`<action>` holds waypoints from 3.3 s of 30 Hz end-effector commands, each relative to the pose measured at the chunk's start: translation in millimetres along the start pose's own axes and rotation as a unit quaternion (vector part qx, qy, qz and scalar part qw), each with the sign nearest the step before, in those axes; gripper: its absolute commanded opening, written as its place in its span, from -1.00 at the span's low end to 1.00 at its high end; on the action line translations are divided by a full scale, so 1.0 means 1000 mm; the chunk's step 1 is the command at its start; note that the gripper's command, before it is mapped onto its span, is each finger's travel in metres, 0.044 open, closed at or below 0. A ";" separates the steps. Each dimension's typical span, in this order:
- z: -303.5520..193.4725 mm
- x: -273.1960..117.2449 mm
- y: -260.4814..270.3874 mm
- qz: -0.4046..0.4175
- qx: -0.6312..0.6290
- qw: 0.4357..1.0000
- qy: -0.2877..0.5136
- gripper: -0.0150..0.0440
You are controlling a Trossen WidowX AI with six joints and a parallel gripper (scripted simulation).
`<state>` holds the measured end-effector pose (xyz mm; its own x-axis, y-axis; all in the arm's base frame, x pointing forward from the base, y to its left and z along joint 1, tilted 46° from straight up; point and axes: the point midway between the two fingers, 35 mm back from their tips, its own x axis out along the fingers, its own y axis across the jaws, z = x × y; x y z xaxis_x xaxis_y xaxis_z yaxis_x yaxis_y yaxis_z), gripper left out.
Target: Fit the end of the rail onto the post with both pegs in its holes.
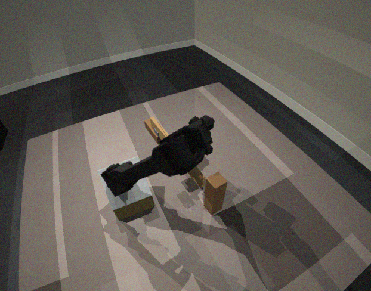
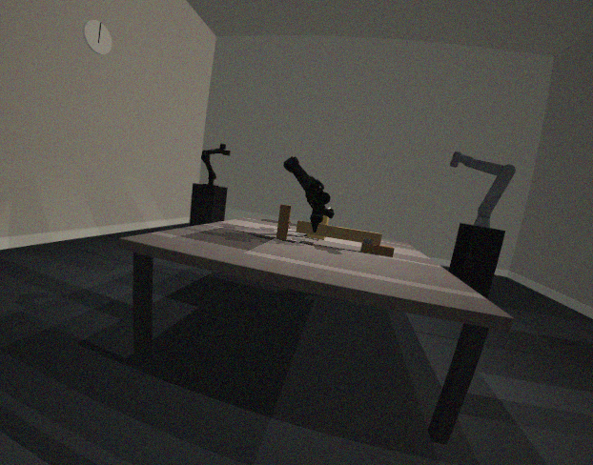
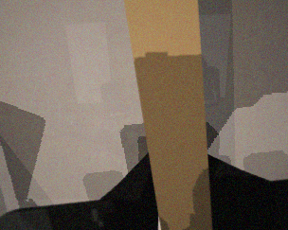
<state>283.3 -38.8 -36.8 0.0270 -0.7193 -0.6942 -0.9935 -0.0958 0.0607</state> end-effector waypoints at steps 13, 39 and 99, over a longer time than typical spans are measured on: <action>0.002 -0.001 -0.003 -0.006 0.000 1.000 -0.006 -0.49; 0.002 -0.002 -0.001 -0.006 0.000 1.000 -0.006 -0.49; -0.013 -0.002 -0.001 -0.006 0.000 1.000 -0.005 -0.49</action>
<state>284.4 -46.5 -27.6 0.0311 -0.7117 -0.7018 -0.9937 -0.0974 0.0548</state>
